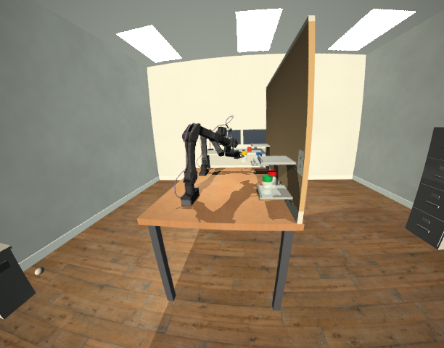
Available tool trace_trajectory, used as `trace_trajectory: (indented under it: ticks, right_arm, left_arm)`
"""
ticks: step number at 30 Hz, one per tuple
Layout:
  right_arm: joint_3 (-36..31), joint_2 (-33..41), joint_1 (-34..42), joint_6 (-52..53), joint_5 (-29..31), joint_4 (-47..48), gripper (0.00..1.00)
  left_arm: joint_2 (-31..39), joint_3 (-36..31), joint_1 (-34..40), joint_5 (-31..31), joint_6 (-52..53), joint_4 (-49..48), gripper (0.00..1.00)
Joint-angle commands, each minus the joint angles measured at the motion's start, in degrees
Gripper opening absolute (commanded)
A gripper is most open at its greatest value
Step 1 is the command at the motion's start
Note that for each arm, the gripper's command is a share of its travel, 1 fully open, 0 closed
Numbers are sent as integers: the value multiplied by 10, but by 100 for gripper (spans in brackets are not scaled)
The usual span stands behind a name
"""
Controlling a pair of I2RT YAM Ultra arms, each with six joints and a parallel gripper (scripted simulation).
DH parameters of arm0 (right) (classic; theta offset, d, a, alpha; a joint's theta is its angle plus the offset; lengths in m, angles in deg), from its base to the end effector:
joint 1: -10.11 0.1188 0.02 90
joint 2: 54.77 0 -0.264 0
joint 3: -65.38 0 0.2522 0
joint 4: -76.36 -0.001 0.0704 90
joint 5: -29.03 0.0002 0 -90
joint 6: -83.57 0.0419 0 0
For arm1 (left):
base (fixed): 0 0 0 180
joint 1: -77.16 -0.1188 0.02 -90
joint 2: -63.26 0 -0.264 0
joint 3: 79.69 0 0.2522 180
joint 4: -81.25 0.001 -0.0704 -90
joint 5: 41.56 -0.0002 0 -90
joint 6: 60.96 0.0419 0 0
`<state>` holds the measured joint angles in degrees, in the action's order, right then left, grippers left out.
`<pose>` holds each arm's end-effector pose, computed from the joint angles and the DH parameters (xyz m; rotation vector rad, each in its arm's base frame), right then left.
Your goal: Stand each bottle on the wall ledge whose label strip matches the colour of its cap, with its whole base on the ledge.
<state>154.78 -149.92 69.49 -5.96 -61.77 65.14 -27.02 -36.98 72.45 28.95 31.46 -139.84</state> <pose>0.2034 0.3467 0.3235 -0.9591 1.6780 0.7256 0.3007 0.0117 0.1840 0.2215 1.6663 -0.1926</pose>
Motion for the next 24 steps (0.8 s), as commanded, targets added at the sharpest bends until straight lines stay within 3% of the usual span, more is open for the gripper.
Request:
trace_trajectory:
  ticks: [1, 7, 12, 16, 24]
  right_arm:
    - [25, -1, 2, -2, 0, 12, 89]
    - [20, 4, 1, 0, 0, 12, 89]
    - [20, 4, 1, 0, 0, 12, 89]
    - [20, 4, 1, 0, 0, 12, 89]
    - [20, 4, 1, 0, 0, 12, 89]
  left_arm:
    - [15, -3, 7, 25, -10, -46, 51]
    - [28, -34, 76, 182, -36, -79, 51]
    - [15, -39, 138, 275, -43, -95, 51]
    - [6, -38, 163, 302, -39, -103, 51]
    - [0, -29, 163, 294, -34, -102, 51]
